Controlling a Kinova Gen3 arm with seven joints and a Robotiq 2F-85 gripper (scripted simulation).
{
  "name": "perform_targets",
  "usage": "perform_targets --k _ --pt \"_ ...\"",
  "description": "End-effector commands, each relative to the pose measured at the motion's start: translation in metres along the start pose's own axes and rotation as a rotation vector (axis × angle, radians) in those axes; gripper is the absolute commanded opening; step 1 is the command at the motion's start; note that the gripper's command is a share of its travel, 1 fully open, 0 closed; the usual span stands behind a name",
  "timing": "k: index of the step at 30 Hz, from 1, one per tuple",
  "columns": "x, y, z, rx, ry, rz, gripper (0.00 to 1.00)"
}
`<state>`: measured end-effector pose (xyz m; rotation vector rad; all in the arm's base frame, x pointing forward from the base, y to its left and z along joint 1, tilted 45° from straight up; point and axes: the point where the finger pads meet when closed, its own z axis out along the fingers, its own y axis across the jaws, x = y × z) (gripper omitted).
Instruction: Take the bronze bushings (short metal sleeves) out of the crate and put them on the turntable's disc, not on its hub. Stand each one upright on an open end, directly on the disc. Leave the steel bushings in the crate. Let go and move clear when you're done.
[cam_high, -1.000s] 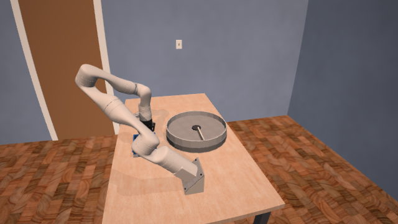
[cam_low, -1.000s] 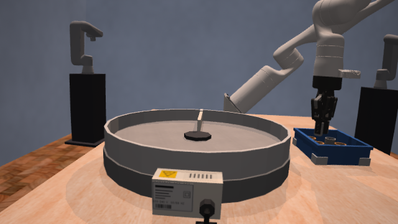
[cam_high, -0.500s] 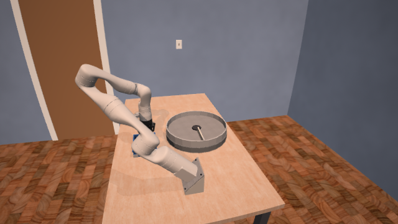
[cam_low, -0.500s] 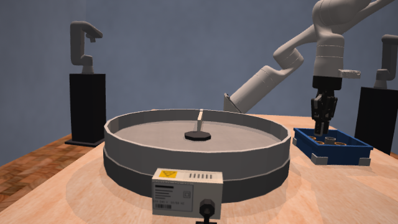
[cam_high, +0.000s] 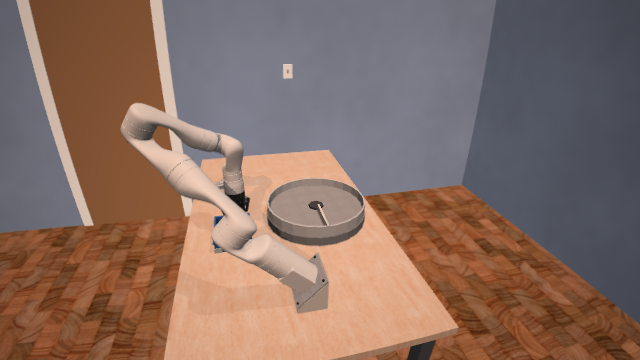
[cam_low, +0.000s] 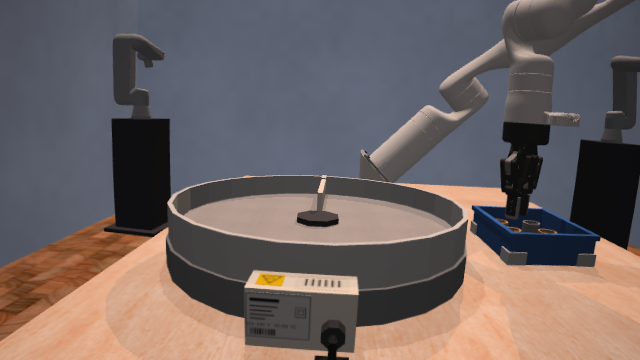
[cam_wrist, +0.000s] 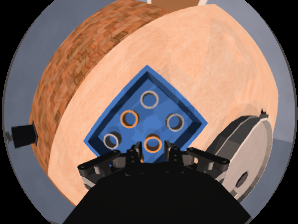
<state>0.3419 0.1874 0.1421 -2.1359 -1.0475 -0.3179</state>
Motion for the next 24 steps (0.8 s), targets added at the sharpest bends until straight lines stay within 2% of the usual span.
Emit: perform_targets --k 1,10,24 --pt "0.000 0.000 0.001 -0.001 0.000 0.000 0.39" --pt "0.000 0.000 0.016 -0.001 0.000 0.000 0.39" --pt "0.000 0.000 0.019 -0.001 0.000 0.000 0.39"
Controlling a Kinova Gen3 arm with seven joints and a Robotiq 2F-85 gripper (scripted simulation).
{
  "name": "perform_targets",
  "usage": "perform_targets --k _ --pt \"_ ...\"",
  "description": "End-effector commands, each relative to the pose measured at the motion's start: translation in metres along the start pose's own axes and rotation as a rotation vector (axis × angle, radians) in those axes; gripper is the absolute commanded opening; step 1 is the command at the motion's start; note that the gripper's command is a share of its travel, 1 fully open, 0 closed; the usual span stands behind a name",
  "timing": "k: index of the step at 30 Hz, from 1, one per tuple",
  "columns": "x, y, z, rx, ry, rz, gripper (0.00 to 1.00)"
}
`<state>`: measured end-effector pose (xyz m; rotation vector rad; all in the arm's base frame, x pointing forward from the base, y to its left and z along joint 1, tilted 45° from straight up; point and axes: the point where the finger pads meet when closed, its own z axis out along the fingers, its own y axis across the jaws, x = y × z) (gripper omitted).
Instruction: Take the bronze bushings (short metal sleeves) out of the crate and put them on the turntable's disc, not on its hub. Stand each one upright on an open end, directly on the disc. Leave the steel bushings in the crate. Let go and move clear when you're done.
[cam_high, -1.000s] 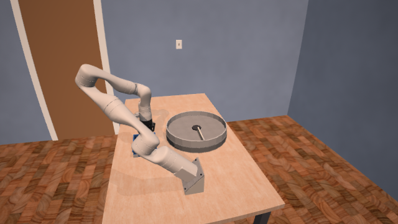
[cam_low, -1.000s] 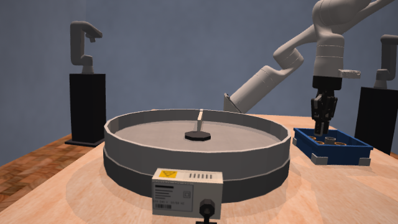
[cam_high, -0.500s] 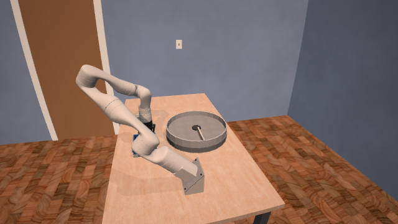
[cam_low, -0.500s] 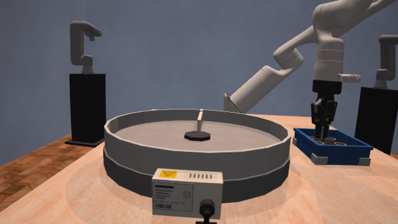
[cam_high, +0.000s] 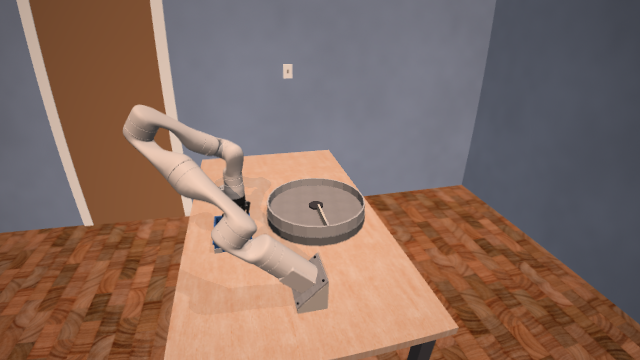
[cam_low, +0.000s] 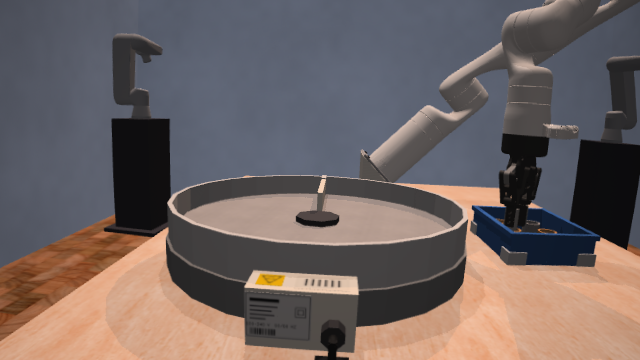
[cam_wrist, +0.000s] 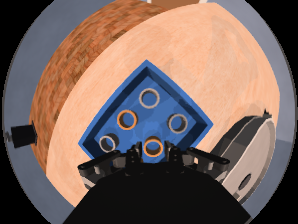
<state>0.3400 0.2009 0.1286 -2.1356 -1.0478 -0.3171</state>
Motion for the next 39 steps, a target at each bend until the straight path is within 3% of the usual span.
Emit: perform_targets --k 1,39 --pt "0.0001 0.0004 -0.0005 -0.001 0.001 0.000 0.39" --pt "0.0002 0.0004 0.0057 -0.001 0.001 0.000 0.39"
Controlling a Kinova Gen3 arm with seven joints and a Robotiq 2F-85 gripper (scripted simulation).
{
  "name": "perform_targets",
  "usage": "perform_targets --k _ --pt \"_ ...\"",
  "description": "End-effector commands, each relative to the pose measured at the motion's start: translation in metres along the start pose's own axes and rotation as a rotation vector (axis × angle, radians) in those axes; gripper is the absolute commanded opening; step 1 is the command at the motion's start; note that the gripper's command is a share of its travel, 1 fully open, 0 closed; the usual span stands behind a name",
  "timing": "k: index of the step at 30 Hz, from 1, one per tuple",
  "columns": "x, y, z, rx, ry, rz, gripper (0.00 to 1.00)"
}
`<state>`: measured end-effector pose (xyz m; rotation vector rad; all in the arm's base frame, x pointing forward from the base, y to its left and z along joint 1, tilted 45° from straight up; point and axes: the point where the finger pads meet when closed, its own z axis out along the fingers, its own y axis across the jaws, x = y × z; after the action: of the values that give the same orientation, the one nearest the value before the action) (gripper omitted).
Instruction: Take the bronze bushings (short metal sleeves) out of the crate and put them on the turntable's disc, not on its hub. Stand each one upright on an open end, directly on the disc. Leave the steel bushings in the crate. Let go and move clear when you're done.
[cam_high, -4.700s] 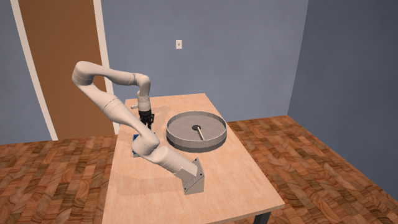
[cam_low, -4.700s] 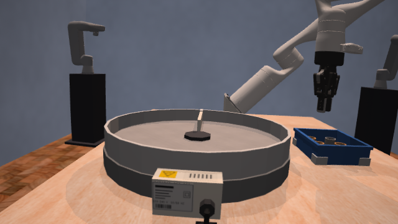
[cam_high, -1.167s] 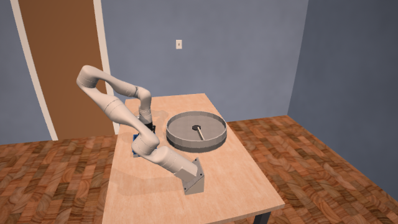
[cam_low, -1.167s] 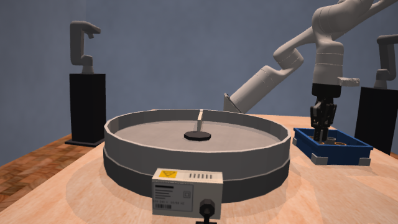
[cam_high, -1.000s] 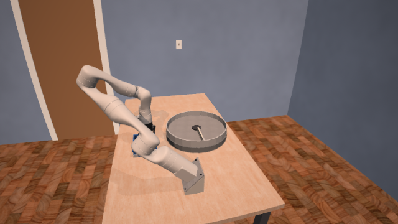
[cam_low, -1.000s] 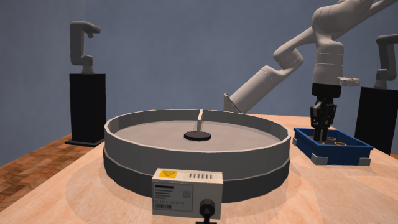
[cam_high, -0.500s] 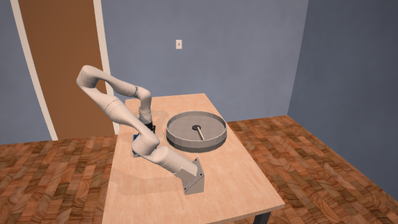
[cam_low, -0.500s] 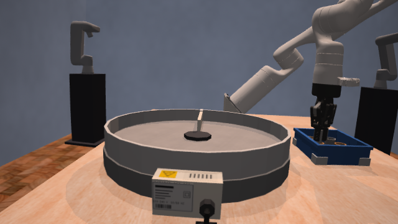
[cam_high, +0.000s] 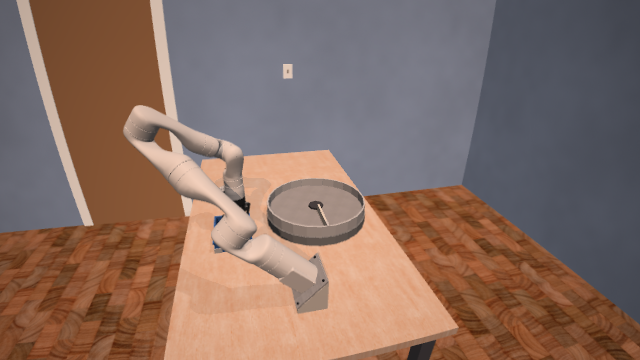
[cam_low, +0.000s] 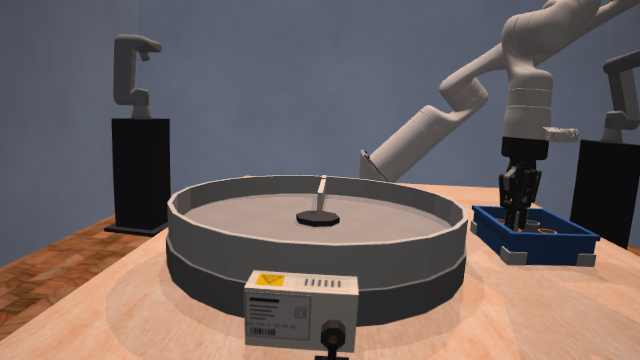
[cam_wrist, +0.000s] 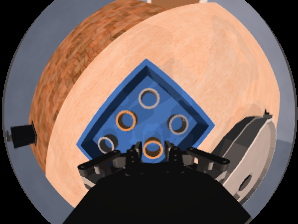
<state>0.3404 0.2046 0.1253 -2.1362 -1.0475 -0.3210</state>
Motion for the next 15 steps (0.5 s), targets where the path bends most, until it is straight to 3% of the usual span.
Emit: perform_targets --k 1,15 --pt "-0.001 0.000 0.002 0.001 -0.001 0.001 0.39" --pt "-0.001 0.000 0.019 0.001 -0.001 0.001 0.39"
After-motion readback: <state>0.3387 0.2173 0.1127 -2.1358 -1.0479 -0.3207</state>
